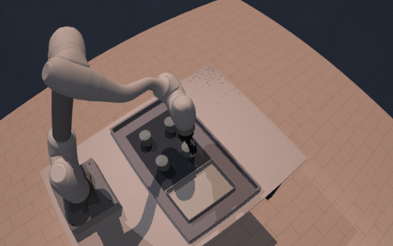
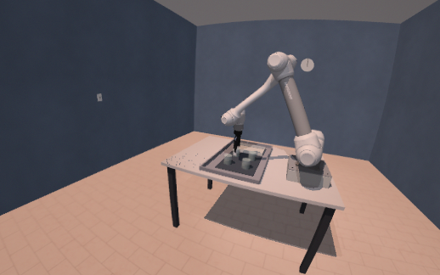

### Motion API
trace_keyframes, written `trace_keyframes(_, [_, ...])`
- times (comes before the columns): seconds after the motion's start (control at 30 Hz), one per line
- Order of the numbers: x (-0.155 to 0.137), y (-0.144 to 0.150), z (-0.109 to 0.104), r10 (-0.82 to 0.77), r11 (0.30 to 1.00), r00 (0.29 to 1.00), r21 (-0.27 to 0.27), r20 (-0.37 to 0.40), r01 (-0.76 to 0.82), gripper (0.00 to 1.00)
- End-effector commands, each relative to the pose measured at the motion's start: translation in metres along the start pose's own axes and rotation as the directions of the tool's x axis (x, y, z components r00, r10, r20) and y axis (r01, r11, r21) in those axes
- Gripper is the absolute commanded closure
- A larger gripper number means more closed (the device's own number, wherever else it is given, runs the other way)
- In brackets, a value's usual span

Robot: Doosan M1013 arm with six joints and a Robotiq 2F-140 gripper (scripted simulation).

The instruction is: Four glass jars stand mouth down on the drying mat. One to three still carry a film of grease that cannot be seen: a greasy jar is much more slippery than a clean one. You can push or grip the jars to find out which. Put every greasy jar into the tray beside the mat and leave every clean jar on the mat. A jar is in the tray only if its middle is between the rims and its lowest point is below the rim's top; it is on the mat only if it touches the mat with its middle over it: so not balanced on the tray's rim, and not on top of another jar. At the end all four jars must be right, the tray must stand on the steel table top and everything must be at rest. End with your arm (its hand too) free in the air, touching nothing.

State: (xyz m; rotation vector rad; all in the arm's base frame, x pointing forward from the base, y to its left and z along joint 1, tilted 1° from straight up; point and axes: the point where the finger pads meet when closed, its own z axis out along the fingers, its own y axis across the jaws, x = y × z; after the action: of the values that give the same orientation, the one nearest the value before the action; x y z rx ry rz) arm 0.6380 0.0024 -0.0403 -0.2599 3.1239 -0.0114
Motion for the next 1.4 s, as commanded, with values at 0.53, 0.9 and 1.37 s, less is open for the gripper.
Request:
trace_keyframes(0.53, [0.0, 0.0, -0.0001, 0.0, 1.0, 1.0, 0.0, 0.0, 0.0, 0.59])
trace_keyframes(0.9, [0.0, 0.0, -0.0001, 0.0, 1.0, 1.0, 0.0, 0.0, 0.0, 0.62])
trace_keyframes(1.37, [0.0, 0.0, -0.0001, 0.0, 1.0, 1.0, 0.0, 0.0, 0.0, 0.65])
